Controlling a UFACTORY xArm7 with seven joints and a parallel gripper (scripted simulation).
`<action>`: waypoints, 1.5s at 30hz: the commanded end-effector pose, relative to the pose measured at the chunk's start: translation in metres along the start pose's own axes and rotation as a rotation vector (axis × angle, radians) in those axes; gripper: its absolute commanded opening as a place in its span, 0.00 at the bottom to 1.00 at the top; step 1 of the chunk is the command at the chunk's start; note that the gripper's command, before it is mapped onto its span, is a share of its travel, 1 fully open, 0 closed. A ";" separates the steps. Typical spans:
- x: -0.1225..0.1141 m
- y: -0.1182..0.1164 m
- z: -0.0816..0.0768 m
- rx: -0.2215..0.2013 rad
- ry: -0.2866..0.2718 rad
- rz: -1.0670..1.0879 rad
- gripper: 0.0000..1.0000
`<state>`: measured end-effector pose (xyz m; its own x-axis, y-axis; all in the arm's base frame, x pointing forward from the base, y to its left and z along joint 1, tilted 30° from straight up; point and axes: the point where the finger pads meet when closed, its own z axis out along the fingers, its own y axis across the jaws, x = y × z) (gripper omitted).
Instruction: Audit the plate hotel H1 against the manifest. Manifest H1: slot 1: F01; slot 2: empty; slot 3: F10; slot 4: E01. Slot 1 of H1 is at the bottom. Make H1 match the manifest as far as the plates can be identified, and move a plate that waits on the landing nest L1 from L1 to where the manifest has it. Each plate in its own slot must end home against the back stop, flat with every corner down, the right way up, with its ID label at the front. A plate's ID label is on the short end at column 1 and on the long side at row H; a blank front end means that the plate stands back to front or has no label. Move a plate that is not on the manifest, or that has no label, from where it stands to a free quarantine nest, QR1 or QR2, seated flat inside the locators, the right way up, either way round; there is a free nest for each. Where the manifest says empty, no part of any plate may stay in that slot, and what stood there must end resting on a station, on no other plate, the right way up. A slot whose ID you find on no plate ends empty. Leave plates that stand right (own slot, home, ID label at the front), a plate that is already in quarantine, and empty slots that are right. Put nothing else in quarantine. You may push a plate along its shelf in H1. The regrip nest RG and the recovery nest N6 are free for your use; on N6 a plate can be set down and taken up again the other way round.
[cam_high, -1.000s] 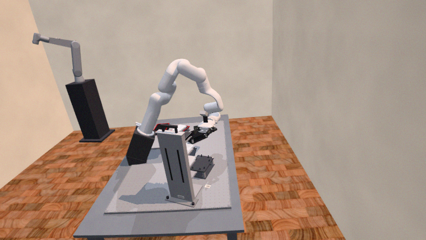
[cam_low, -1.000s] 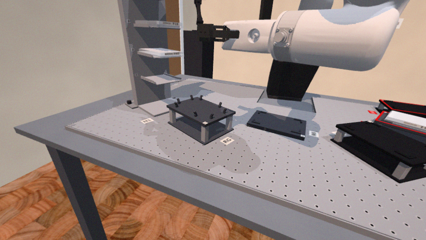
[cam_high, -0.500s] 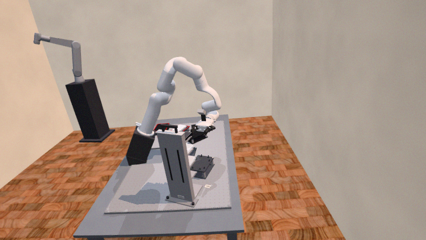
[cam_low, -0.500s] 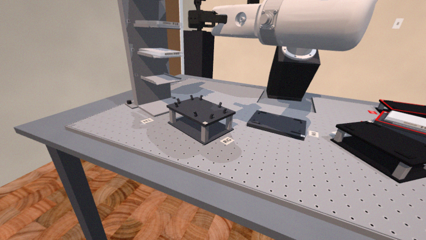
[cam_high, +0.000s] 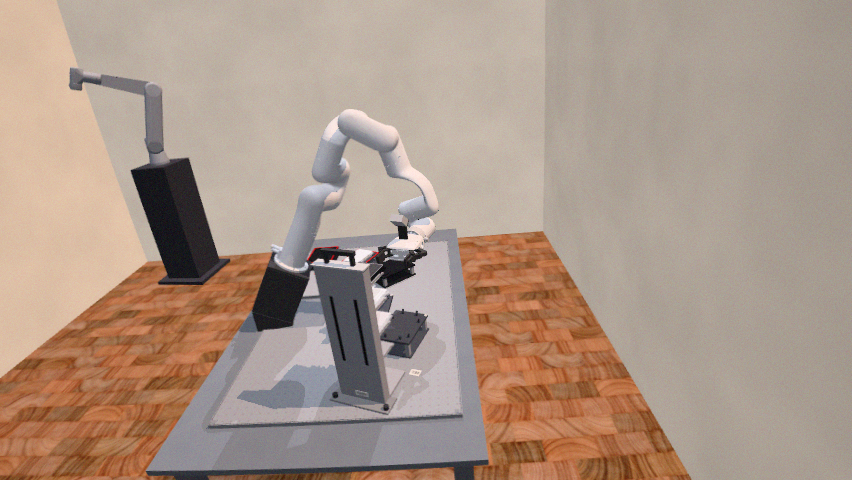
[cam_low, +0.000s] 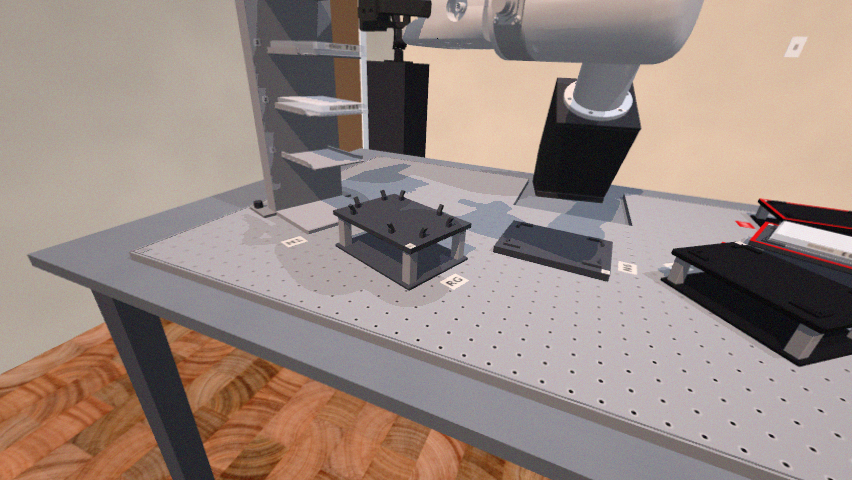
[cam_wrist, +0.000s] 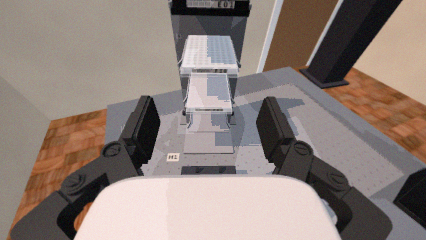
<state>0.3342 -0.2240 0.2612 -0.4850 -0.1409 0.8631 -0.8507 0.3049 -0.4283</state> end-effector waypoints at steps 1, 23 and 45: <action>0.006 -0.001 0.006 0.001 -0.001 0.002 1.00; 0.039 -0.002 0.047 0.001 -0.001 0.003 1.00; 0.073 -0.003 0.089 0.001 -0.001 0.003 1.00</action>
